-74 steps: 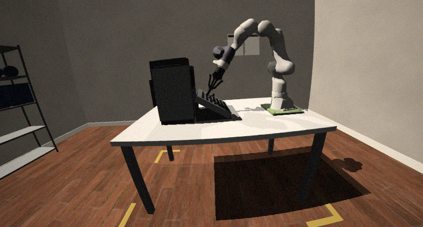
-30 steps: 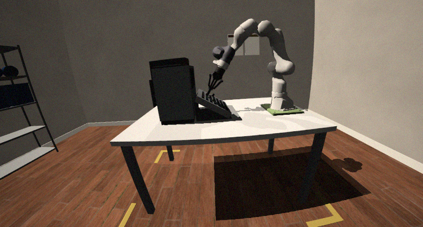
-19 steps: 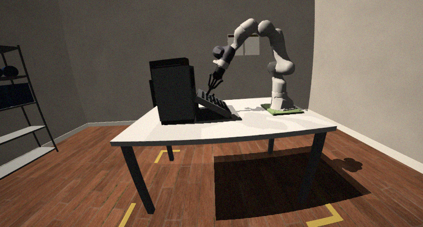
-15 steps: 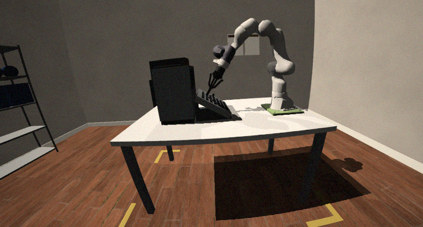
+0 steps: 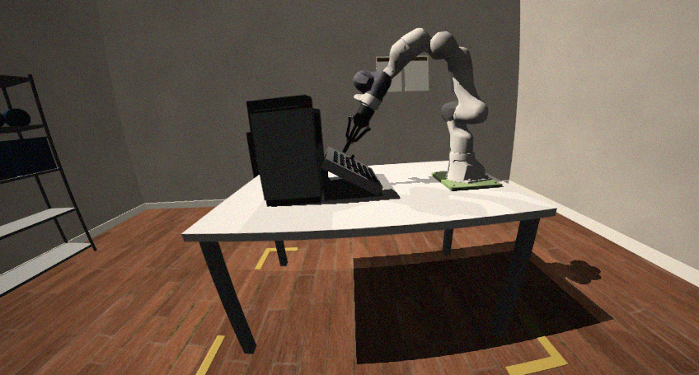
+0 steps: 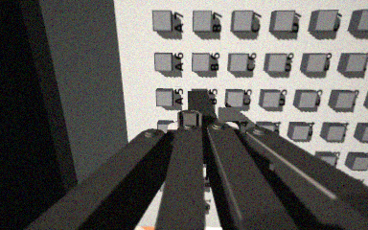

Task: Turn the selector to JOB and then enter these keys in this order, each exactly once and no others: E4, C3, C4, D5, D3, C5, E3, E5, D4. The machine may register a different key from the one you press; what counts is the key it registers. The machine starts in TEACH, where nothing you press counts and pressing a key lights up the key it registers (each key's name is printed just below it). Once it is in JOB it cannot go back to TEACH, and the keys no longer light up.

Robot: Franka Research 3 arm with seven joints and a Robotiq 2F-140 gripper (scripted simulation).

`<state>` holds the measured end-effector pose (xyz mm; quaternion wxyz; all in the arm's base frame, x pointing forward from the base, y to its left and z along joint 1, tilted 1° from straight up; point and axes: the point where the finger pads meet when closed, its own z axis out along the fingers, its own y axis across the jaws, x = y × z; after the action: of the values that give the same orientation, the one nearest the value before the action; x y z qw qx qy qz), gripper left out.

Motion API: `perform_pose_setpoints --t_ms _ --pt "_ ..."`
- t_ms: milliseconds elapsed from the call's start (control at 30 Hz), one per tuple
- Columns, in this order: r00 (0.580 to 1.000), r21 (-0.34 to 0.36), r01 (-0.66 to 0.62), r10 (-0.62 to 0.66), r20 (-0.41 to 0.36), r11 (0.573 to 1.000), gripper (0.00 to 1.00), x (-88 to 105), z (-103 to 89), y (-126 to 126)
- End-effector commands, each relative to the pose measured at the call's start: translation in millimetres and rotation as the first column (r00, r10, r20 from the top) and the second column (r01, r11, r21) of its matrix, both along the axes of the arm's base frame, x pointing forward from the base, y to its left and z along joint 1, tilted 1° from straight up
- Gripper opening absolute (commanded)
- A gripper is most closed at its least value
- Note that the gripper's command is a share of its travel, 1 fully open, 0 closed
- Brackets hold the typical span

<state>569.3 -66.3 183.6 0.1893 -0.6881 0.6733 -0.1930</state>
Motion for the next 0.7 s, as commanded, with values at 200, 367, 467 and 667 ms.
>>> perform_pose_setpoints --t_ms 200,367,467,667 --pt "1.000 0.011 0.020 -0.020 -0.009 1.000 0.10 -5.5 3.1 0" --pt "1.000 0.011 0.020 -0.020 -0.009 1.000 0.10 -7.4 2.0 -2" --pt "1.000 0.011 0.020 -0.020 -0.009 1.000 0.10 -15.7 -2.9 -11" --pt "1.000 0.011 0.020 -0.020 -0.009 1.000 0.10 -31.6 -12.4 -30"
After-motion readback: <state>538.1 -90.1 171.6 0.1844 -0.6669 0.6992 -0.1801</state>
